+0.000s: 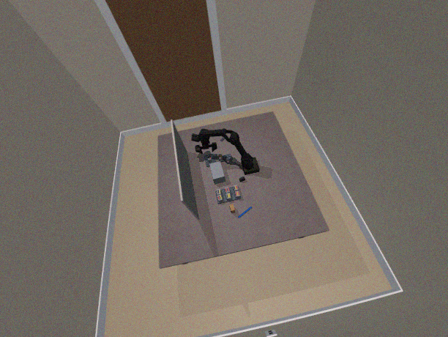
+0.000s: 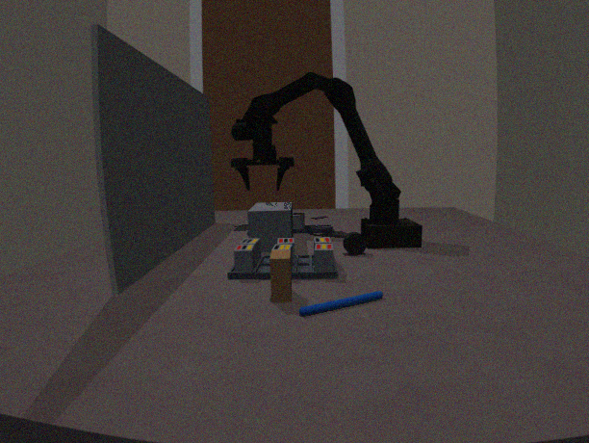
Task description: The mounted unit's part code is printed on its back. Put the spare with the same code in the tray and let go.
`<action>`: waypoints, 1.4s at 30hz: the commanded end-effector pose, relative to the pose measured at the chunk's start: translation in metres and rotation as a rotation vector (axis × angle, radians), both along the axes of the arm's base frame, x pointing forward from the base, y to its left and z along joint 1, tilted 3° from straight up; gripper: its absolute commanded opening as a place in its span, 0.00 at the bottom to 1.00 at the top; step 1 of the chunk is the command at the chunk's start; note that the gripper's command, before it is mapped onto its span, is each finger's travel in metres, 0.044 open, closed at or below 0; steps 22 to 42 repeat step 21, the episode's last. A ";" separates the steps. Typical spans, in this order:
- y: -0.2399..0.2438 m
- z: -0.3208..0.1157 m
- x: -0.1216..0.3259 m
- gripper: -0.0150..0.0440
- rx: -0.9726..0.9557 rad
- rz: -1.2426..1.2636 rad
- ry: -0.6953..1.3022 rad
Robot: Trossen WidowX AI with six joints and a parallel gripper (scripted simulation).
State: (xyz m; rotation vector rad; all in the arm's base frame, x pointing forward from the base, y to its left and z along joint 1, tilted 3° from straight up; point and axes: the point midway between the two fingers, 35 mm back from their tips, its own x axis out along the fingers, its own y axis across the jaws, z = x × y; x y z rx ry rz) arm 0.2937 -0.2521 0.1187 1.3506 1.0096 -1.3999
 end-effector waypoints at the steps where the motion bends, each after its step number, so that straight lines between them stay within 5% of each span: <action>1: 0.003 0.009 -0.003 1.00 0.008 -0.004 0.014; 42: 0.000 0.007 0.000 1.00 -0.007 0.000 -0.008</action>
